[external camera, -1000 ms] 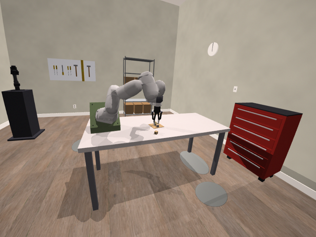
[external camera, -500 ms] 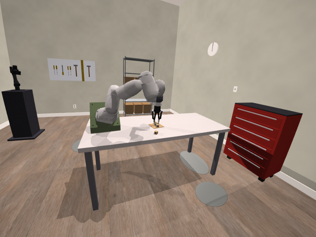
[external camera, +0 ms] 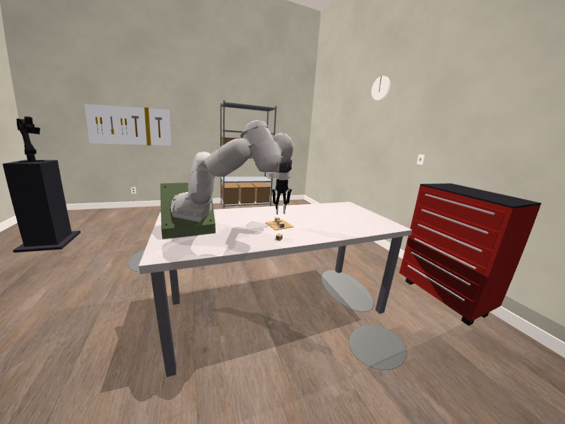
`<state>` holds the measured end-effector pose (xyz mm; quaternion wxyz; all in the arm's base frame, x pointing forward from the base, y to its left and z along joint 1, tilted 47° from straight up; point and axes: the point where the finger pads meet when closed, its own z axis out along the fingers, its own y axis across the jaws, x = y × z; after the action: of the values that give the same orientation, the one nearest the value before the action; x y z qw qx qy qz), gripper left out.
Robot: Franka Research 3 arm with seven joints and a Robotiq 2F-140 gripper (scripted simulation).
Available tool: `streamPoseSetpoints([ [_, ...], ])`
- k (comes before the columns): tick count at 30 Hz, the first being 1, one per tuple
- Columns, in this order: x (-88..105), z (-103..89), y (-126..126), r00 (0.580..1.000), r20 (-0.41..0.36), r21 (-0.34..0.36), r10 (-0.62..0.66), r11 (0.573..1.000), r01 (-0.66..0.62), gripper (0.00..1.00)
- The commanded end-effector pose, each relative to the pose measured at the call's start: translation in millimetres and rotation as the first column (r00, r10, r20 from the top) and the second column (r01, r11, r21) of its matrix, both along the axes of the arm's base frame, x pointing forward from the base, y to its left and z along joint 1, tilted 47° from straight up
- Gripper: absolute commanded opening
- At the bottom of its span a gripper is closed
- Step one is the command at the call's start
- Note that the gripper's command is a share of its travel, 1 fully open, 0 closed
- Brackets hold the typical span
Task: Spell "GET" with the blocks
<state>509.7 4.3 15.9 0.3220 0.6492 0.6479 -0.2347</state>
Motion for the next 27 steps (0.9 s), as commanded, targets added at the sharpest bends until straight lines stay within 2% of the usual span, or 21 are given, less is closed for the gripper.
streamPoseSetpoints([
  [1,-5.5,10.8,7.1,1.000,-0.021,-0.012,0.000,1.000,0.000,0.28],
  [9,-6.1,14.9,11.6,1.000,-0.021,-0.012,0.000,1.000,0.000,0.28],
  [10,-6.1,14.9,11.6,1.000,-0.021,-0.012,0.000,1.000,0.000,1.00],
  [27,-6.1,14.9,11.6,1.000,-0.021,-0.012,0.000,1.000,0.000,1.00],
])
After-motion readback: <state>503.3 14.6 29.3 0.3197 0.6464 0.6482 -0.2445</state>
